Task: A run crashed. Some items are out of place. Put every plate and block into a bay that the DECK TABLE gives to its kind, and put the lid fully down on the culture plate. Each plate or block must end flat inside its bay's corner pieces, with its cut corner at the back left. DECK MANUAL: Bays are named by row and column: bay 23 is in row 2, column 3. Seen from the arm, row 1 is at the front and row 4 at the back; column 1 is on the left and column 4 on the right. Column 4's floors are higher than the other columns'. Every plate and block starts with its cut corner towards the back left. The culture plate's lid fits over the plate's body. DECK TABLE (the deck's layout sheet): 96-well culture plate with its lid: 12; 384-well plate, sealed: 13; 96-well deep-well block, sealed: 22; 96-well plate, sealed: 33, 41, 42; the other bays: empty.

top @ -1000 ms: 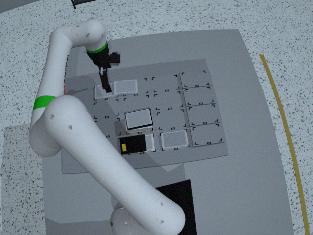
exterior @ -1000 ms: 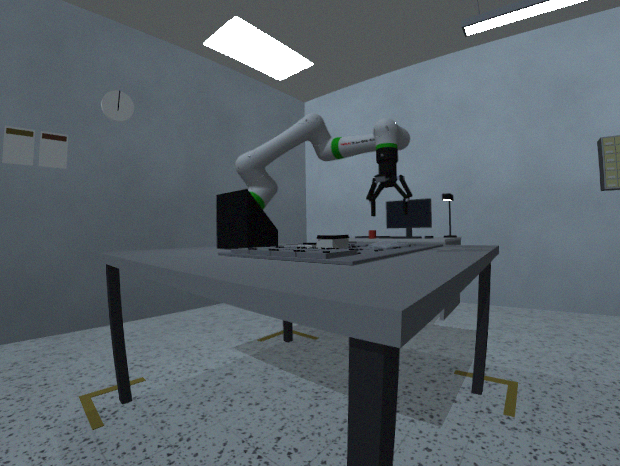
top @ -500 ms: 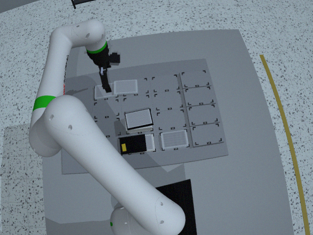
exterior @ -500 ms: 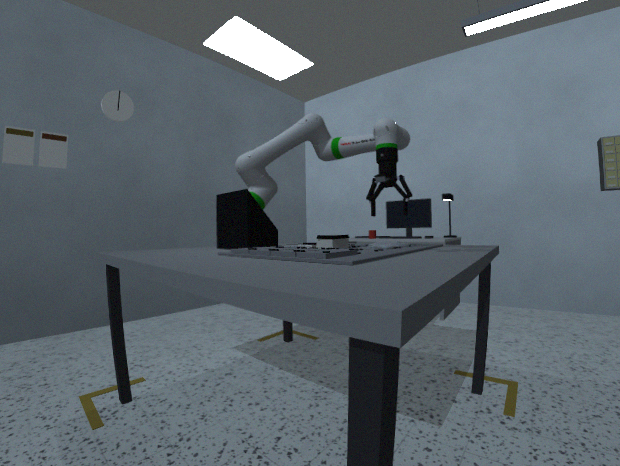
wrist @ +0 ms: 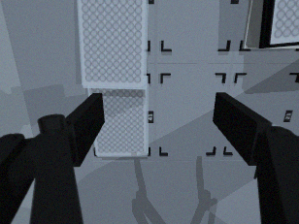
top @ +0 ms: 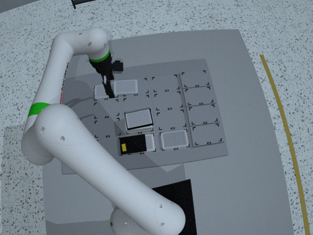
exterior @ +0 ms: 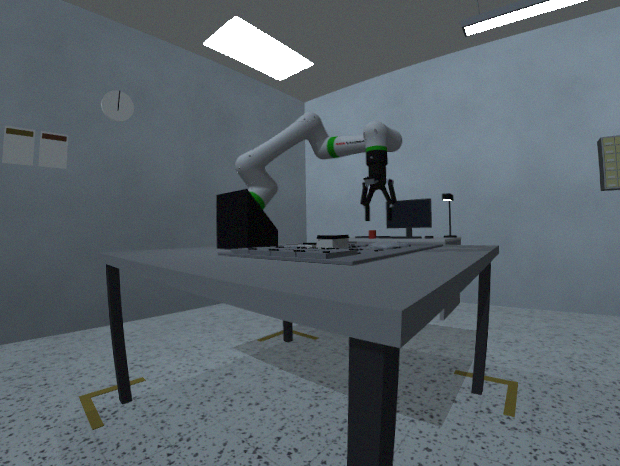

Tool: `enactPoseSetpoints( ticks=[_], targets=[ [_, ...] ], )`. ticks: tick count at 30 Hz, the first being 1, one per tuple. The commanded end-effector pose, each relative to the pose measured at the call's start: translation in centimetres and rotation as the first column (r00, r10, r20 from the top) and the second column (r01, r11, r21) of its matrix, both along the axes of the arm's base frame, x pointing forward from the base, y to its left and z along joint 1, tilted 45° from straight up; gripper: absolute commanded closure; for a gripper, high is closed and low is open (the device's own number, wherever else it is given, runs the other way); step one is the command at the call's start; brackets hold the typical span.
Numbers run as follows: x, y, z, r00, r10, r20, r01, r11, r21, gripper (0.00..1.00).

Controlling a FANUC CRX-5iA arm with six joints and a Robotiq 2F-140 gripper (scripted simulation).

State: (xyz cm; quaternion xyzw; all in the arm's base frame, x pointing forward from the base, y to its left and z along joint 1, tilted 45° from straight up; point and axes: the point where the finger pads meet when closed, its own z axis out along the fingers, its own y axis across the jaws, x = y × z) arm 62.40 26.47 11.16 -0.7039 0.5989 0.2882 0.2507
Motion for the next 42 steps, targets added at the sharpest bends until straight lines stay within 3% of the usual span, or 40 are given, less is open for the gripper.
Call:
enactPoseSetpoints(
  ticks=[1, 42],
  targets=[
    [-0.8, -0.3, -0.2, 1.000, -0.003, 0.004, 0.003, 1.000, 0.000, 0.30],
    [-14.6, -3.6, -4.4, 1.000, -0.003, 0.004, 0.003, 1.000, 0.000, 0.30]
  ],
)
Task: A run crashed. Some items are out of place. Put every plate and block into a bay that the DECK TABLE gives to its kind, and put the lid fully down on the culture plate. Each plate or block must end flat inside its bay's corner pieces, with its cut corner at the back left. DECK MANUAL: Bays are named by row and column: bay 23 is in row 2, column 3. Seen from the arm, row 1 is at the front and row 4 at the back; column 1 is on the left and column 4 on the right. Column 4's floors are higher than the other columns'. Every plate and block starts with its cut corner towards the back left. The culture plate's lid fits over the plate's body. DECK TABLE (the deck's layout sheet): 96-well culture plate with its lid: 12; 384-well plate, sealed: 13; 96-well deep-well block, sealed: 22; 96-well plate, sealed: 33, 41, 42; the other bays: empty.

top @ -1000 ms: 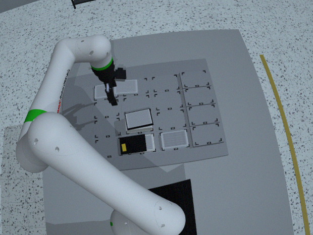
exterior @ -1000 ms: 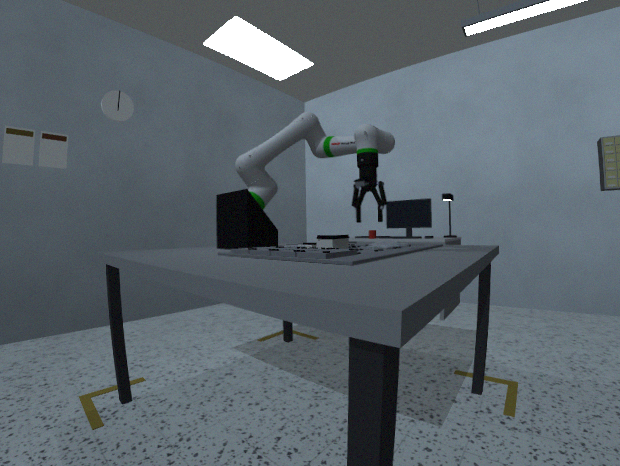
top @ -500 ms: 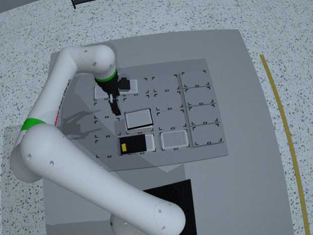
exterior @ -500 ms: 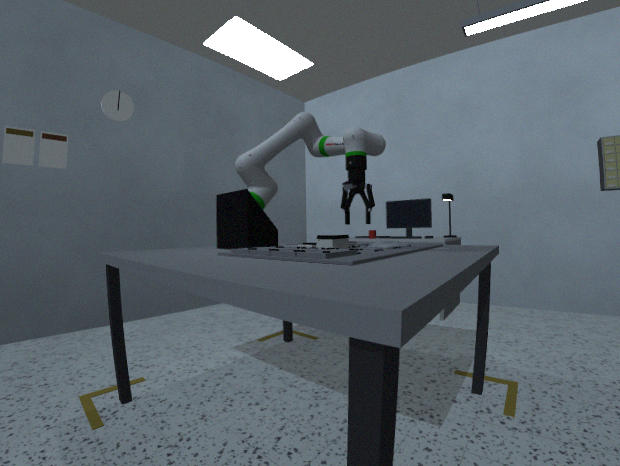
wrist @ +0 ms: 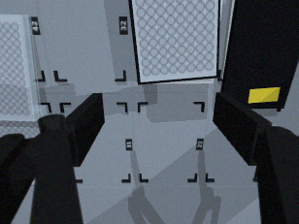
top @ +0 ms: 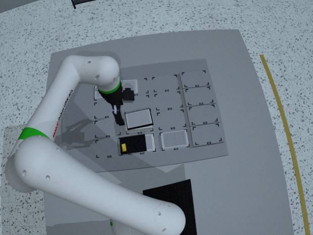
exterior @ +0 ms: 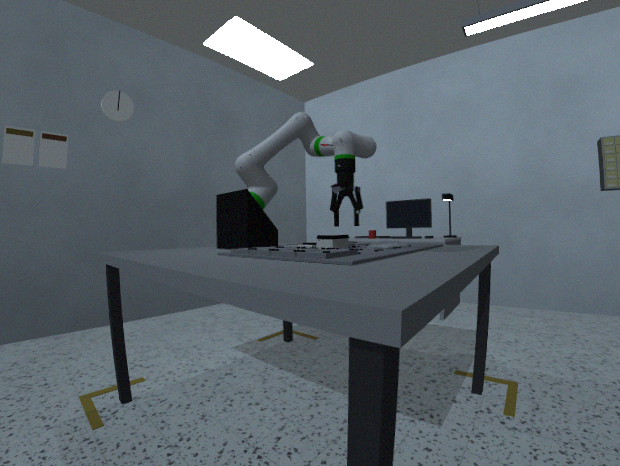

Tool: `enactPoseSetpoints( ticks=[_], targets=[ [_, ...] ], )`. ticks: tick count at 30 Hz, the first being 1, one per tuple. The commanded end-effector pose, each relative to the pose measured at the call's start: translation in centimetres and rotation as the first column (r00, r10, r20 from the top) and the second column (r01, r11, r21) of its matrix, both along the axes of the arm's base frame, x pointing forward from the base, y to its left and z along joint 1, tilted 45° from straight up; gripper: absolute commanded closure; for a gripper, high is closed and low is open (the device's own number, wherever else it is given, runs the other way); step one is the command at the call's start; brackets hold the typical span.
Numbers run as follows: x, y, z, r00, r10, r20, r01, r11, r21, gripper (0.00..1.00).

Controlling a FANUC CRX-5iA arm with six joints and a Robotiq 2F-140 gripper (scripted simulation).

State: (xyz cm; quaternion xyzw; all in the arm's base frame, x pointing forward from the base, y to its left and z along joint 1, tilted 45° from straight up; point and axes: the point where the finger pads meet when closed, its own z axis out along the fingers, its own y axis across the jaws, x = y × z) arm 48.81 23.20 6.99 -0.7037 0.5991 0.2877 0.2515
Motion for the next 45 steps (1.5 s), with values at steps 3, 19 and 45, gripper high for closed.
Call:
enactPoseSetpoints(
  ticks=[3, 19, 45],
  targets=[
    [-2.2, -0.6, -0.6, 1.000, -0.001, 0.002, 0.001, 1.000, 0.000, 0.30],
    [-7.4, -1.9, -2.2, 1.000, -0.001, 0.002, 0.001, 1.000, 0.000, 0.30],
    [-12.5, -3.1, -3.8, 1.000, -0.001, 0.002, 0.001, 1.000, 0.000, 0.30]
  ],
)
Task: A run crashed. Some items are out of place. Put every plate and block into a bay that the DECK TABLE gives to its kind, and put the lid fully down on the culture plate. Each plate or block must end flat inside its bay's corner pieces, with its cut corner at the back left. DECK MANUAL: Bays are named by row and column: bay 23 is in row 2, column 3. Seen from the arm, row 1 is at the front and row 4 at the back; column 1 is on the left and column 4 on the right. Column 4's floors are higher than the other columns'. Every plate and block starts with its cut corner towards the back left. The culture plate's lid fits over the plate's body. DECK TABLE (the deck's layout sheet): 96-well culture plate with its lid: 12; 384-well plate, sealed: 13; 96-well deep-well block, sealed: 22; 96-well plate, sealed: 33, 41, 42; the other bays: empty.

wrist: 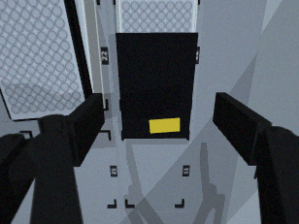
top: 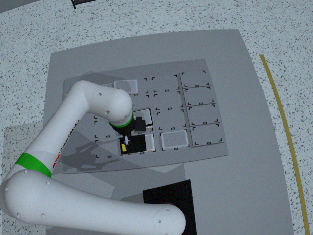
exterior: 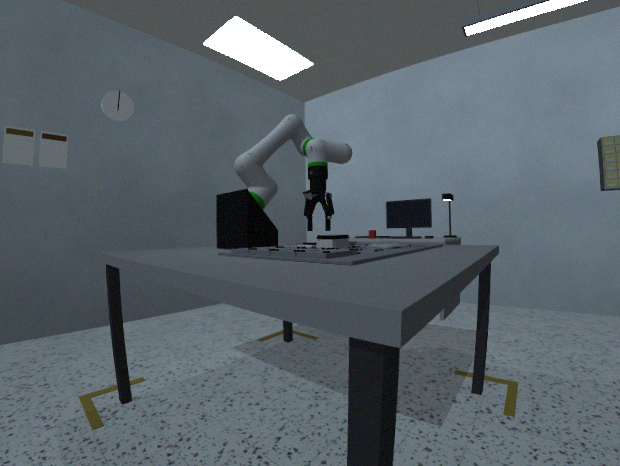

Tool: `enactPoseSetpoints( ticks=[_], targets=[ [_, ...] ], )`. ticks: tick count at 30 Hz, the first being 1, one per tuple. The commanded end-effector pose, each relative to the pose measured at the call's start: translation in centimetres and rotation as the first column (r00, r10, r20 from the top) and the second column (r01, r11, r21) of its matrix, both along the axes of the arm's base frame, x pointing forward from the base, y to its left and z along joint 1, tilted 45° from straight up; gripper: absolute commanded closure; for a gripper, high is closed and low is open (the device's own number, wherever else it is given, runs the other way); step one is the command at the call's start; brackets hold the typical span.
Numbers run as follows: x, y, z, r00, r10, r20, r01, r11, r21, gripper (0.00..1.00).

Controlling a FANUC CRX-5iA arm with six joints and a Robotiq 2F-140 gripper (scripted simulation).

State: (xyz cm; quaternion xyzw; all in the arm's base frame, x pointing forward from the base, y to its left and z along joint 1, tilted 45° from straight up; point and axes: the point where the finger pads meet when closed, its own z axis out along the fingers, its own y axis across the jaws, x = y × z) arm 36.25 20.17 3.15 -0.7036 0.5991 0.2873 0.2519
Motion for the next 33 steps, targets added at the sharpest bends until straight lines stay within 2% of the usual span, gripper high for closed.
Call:
enactPoseSetpoints(
  ticks=[1, 33],
  targets=[
    [0.0, 0.0, -0.1, 1.000, -0.001, 0.001, 0.001, 1.000, -0.001, 0.30],
    [-0.3, 2.6, -2.7, 1.000, -0.001, 0.001, 0.001, 1.000, 0.000, 0.30]
  ],
)
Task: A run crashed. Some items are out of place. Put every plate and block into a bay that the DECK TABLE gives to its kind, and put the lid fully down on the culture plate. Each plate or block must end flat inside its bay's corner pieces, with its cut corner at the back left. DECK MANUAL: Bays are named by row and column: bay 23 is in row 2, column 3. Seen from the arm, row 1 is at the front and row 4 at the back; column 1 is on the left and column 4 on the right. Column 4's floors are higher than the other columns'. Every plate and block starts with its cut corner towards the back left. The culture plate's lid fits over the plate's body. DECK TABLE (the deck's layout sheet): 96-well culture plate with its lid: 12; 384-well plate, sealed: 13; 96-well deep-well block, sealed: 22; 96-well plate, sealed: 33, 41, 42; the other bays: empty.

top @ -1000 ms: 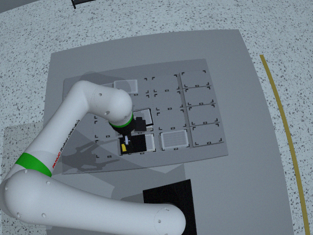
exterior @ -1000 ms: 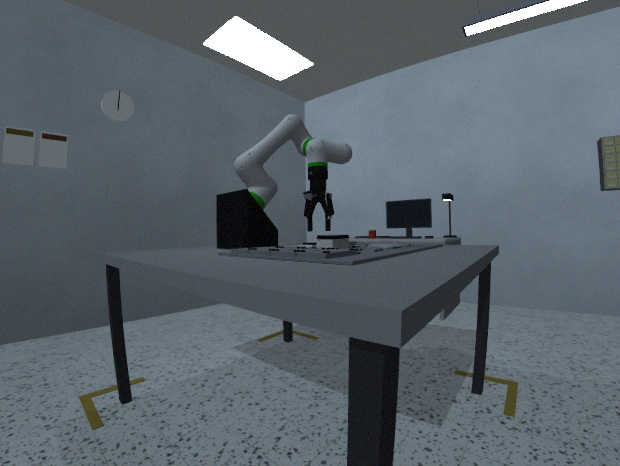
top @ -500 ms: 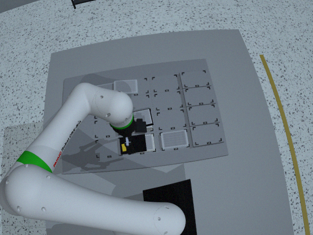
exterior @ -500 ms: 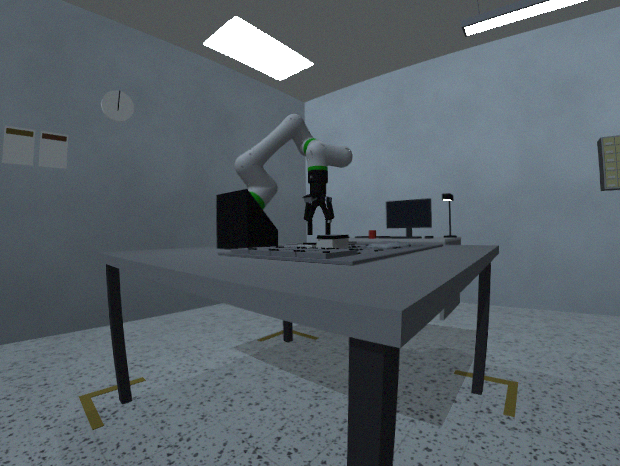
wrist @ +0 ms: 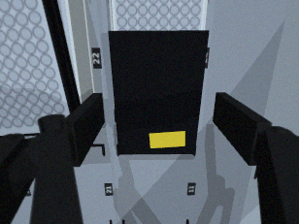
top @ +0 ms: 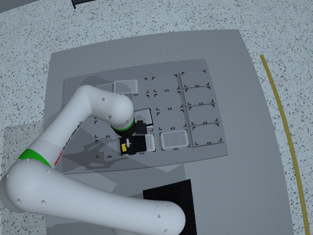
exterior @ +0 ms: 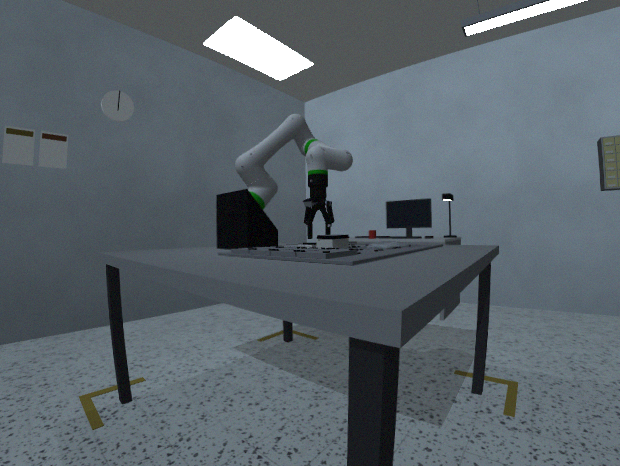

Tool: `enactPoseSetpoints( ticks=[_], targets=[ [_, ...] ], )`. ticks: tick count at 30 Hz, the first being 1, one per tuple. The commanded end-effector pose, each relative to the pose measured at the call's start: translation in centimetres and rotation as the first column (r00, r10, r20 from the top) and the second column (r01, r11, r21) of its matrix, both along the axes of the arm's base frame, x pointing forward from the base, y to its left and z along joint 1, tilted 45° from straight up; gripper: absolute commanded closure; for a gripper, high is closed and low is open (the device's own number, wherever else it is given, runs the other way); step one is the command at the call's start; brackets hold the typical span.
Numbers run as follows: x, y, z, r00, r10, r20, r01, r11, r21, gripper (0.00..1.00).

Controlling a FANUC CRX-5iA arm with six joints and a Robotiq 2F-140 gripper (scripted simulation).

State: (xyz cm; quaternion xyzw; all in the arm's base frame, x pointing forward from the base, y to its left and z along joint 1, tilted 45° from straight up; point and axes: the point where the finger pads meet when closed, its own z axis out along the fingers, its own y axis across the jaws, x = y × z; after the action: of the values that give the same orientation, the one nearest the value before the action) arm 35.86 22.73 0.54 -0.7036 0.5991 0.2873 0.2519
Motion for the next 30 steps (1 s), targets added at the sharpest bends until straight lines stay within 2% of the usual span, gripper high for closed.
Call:
enactPoseSetpoints(
  ticks=[1, 19, 30],
  targets=[
    [0.0, 0.1, -0.1, 1.000, -0.001, 0.001, 0.001, 1.000, 0.000, 0.30],
    [0.0, 0.1, -0.1, 1.000, -0.001, 0.001, 0.001, 1.000, 0.000, 0.30],
    [-0.1, 1.1, -1.1, 1.000, -0.001, 0.001, 0.001, 1.000, 0.000, 0.30]
  ],
)
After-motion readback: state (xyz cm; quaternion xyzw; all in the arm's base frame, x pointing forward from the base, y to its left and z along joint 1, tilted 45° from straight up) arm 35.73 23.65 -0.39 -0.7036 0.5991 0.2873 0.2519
